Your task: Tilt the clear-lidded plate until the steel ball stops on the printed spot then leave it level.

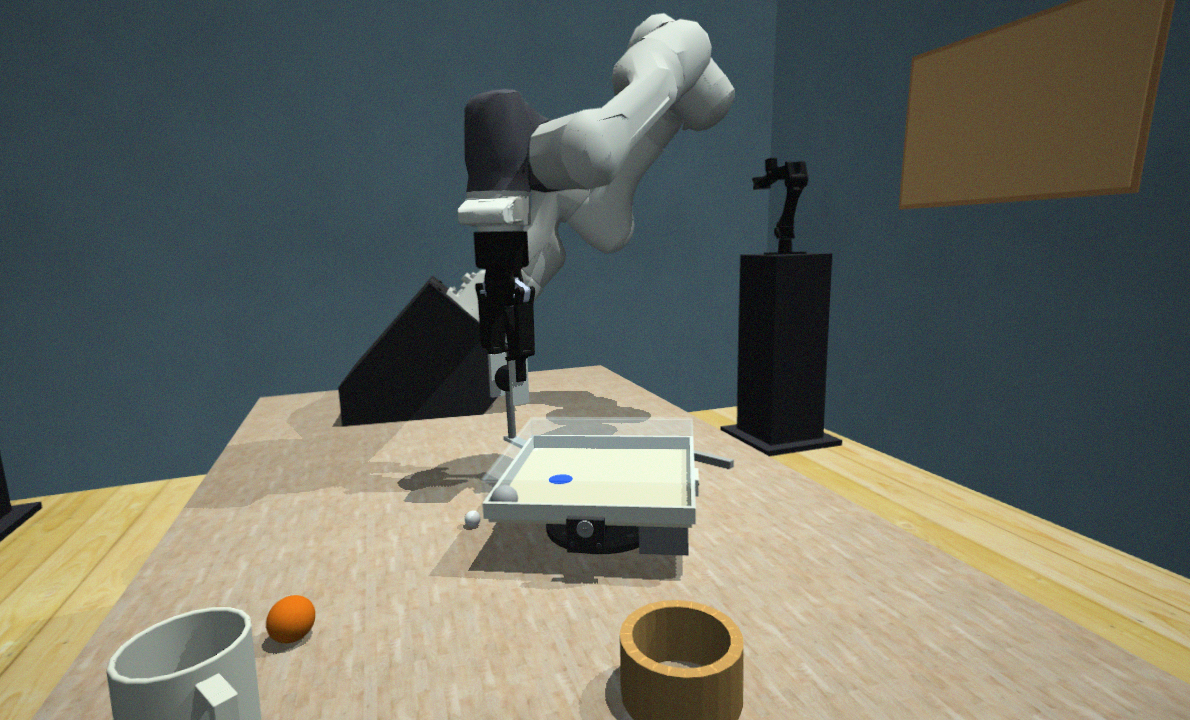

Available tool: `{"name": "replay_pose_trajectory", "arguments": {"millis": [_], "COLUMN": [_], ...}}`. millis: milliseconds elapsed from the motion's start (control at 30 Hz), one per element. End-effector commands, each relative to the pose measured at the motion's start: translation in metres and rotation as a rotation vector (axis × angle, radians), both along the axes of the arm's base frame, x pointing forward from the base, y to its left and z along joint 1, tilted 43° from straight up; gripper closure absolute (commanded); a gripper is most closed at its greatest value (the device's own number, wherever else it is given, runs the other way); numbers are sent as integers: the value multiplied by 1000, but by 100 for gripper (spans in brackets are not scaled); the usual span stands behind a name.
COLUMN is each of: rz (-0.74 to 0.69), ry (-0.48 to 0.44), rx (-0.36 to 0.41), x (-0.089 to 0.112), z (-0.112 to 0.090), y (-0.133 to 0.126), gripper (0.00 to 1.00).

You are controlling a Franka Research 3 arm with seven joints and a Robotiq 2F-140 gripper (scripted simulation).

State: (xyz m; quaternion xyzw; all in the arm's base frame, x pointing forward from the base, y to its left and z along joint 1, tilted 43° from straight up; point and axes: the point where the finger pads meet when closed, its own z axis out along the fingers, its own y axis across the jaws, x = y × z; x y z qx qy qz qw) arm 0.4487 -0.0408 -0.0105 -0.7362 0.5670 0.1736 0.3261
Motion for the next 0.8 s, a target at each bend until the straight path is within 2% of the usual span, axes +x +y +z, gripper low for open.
{"name": "replay_pose_trajectory", "arguments": {"millis": [0, 267, 300, 767], "rz": [2, 2, 2, 2], "ry": [-1, -1, -1, -1], "rx": [1, 1, 1, 1], "x": [0, 0, 0, 0], "z": [-1, -1, -1, -1], "y": [2, 2, 2, 2], "gripper": [64, 64, 100, 100]}}
